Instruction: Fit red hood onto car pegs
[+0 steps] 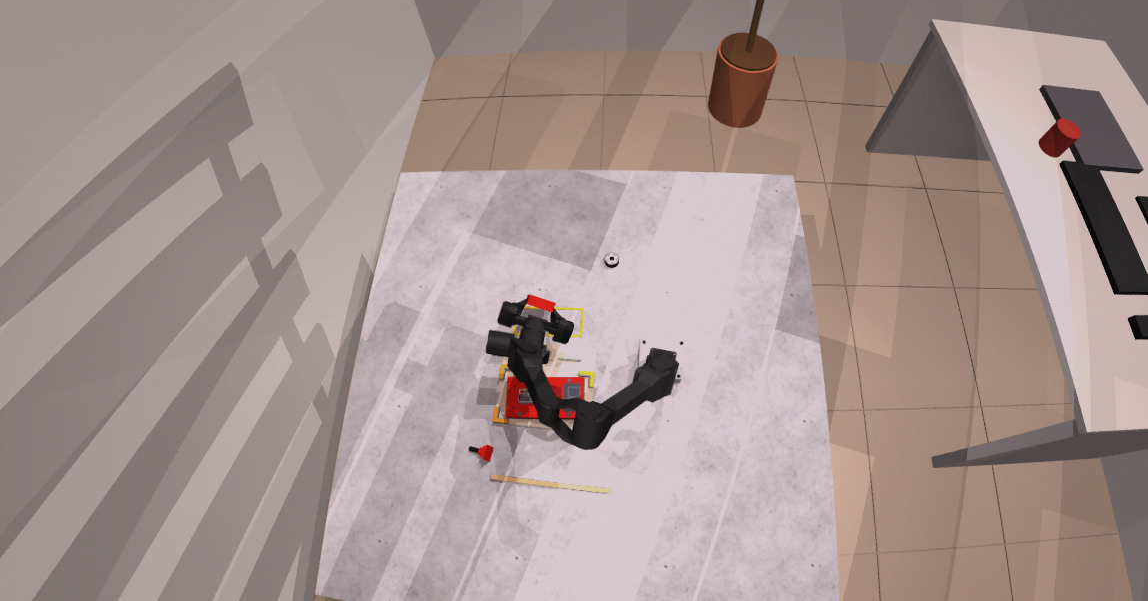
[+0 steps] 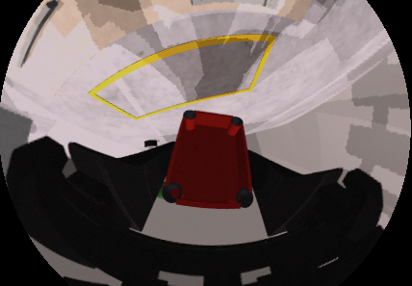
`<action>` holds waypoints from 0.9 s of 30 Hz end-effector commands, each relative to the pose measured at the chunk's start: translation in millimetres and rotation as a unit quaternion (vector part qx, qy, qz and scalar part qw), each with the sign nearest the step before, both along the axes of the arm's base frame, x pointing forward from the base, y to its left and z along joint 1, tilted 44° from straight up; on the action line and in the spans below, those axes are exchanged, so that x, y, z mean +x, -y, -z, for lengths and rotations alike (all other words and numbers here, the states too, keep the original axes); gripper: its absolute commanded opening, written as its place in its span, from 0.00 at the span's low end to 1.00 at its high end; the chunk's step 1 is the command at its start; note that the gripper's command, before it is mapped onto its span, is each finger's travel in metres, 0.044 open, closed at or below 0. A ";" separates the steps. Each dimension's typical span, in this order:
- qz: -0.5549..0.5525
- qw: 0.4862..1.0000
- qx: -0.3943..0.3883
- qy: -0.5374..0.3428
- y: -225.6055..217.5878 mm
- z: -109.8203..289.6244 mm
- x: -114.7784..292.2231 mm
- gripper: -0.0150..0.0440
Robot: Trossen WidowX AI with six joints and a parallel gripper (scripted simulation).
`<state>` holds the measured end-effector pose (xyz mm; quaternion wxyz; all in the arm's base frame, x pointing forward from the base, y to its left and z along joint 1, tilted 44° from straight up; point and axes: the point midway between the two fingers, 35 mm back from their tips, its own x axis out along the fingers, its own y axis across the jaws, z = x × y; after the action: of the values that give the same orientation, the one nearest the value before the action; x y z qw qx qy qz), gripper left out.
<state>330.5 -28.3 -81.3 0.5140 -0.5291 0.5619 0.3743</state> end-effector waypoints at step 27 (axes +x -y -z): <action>-0.158 0.986 0.004 -0.052 12.0 -118.4 7.5 1.00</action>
<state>338.3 -37.4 5.4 0.4291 -0.5781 0.5117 0.4689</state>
